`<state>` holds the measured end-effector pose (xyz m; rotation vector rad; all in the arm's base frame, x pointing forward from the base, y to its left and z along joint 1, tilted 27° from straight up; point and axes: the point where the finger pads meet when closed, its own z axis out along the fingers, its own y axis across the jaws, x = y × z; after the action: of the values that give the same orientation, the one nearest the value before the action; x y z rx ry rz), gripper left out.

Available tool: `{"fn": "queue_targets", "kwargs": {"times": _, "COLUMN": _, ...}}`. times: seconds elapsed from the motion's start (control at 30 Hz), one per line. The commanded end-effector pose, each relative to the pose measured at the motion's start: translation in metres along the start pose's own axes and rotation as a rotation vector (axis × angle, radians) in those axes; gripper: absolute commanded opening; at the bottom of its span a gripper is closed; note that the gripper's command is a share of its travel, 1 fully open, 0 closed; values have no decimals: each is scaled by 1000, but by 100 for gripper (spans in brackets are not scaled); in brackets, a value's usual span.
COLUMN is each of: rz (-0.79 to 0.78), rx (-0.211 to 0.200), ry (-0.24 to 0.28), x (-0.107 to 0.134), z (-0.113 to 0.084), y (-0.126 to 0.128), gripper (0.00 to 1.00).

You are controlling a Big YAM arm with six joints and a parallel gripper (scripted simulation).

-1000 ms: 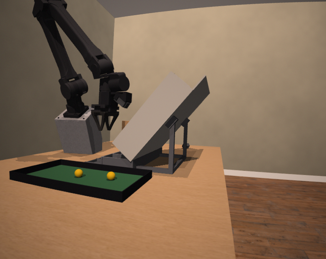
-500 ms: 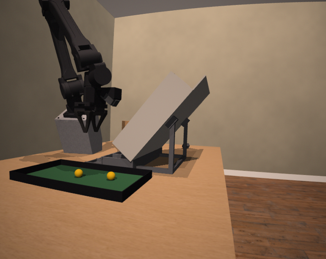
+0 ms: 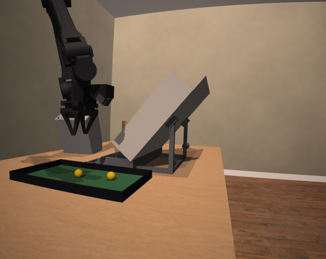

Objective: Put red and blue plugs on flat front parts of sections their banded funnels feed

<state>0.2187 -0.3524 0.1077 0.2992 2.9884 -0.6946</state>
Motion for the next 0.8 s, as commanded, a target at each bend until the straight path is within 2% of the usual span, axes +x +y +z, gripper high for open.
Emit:
{"fn": "queue_targets", "kwargs": {"times": 0.0, "rz": -20, "rx": 20, "ry": -21, "x": -13, "z": -10, "y": -24, "gripper": 56}}
{"fn": "queue_targets", "kwargs": {"times": 0.07, "rz": -34, "rx": 25, "ry": -37, "x": -20, "z": -16, "y": -23, "gripper": 56}}
{"fn": "queue_targets", "kwargs": {"times": 0.77, "rz": -30, "rx": 23, "ry": -30, "x": -18, "z": -13, "y": -25, "gripper": 56}}
